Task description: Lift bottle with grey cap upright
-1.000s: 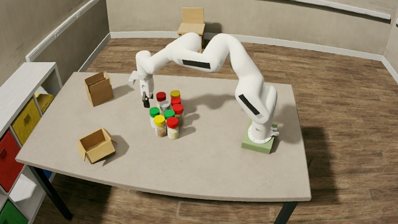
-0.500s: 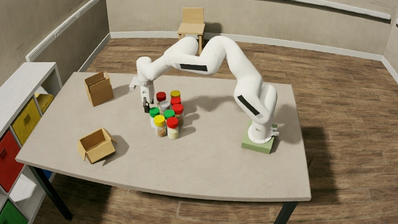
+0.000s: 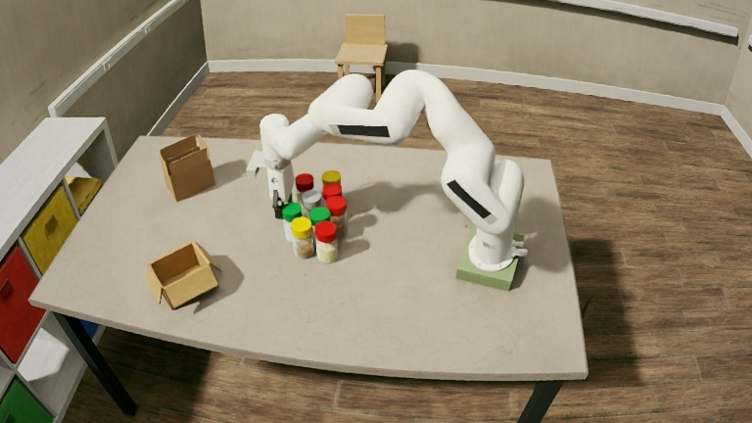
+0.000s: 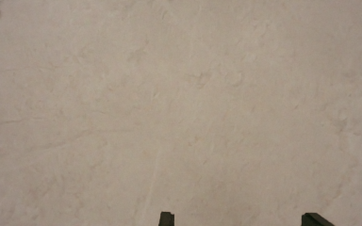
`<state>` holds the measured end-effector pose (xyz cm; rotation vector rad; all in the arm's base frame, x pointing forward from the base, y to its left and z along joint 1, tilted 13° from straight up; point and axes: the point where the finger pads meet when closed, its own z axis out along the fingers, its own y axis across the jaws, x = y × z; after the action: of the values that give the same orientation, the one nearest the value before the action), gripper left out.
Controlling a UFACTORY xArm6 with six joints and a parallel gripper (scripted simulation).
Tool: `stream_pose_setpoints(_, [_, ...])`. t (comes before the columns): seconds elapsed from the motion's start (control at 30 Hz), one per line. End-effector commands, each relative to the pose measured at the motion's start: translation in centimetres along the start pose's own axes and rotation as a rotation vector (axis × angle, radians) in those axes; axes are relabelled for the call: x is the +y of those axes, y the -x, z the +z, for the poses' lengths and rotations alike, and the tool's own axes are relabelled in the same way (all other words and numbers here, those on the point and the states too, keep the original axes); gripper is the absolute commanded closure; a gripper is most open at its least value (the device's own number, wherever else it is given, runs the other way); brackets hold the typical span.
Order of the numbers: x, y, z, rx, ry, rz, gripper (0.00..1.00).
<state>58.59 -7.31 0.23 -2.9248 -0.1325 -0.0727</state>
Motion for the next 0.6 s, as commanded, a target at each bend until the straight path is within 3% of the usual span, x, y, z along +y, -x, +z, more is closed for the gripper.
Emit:
stream_pose_setpoints(0.0, [0.0,0.5,-0.2,0.004,0.001,0.000,0.21])
stream_pose_setpoints(0.57, [0.0,2.0,-0.2,0.004,0.001,0.000,0.21])
